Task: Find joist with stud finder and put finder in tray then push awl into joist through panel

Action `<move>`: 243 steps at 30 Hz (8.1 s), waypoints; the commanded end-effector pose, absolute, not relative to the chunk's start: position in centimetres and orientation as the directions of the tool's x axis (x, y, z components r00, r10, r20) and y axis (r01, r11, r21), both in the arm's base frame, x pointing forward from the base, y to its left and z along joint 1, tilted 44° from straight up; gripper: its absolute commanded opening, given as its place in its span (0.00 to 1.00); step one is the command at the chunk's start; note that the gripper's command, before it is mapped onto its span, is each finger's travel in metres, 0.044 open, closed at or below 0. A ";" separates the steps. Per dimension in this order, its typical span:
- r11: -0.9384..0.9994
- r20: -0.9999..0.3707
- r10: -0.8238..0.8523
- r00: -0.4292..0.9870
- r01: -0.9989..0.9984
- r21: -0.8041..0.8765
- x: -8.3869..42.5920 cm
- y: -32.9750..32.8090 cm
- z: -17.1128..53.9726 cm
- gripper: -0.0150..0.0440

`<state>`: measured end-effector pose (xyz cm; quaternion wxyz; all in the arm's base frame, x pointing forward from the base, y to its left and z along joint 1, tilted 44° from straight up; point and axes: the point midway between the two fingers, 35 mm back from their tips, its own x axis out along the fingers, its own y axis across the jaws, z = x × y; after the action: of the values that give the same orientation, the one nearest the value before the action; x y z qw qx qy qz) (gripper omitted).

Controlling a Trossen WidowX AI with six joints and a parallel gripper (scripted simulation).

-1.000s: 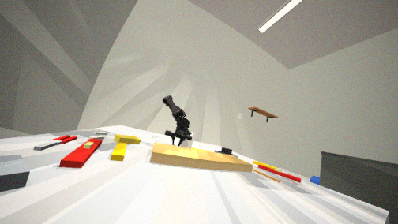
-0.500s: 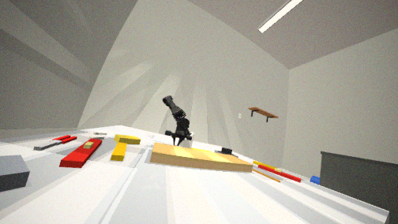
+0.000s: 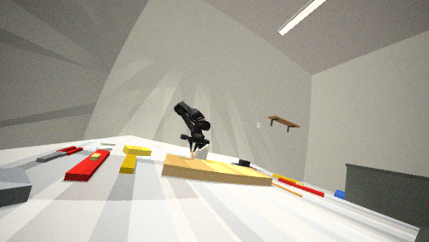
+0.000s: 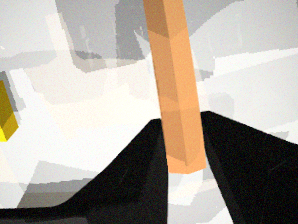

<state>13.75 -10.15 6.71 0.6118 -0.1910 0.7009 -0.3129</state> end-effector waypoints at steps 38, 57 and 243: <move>0.610 -0.853 -0.460 0.246 0.785 -0.103 17.1 -3.5 9.7 0.25; 0.184 -0.665 -0.277 0.693 0.718 0.671 21.4 -1.7 11.9 0.25; -0.169 -0.896 0.435 0.086 0.986 0.012 38.8 5.8 -3.6 0.25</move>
<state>38.87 6.01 -3.31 0.3441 0.6520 0.5434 -0.4015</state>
